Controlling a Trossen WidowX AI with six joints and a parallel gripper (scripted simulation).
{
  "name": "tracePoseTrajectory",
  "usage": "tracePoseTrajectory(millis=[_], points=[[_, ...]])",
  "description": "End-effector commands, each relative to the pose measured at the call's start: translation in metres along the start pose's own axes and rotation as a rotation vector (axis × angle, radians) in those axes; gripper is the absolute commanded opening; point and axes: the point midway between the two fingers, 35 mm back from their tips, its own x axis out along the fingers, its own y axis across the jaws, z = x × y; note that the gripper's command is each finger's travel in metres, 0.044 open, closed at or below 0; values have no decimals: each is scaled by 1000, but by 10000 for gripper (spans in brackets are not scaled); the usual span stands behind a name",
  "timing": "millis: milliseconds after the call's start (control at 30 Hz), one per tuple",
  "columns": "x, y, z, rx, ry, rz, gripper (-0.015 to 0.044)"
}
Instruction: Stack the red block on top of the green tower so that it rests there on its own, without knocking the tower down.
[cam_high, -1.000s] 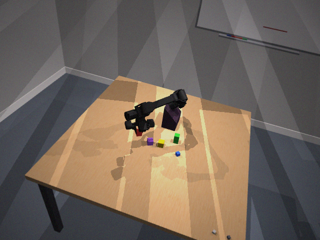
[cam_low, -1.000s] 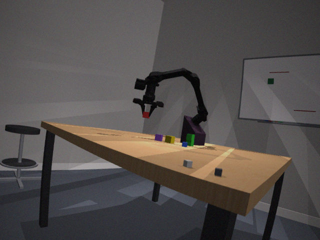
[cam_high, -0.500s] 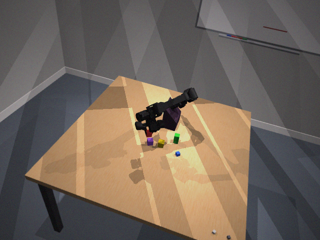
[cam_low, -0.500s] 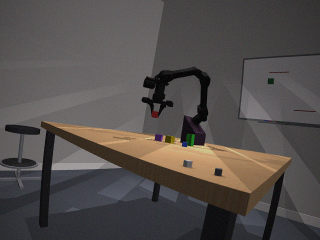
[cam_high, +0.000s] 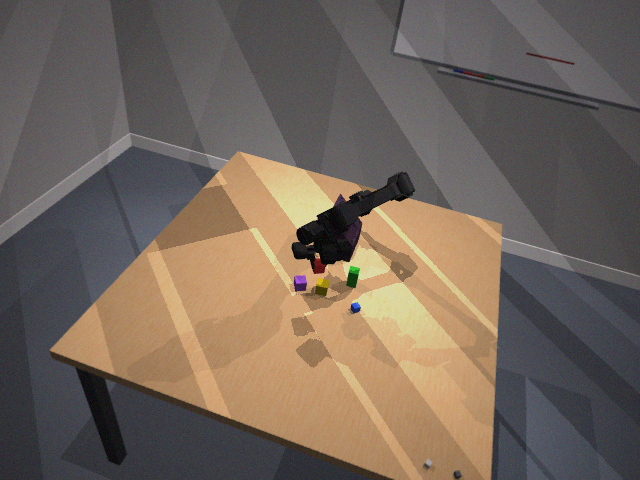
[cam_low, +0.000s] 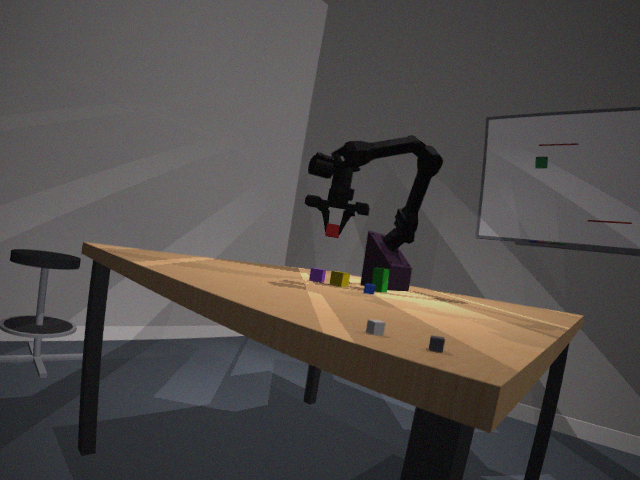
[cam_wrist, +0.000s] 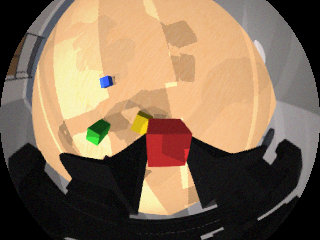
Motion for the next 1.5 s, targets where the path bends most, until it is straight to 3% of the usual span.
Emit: tracePoseTrajectory(millis=[0, 1067, 1467], points=[[1, 18, -1, 5, 1, 6, 0], [16, 149, -43, 0, 17, 29, 0], [36, 160, -51, -1, 18, 33, 0]])
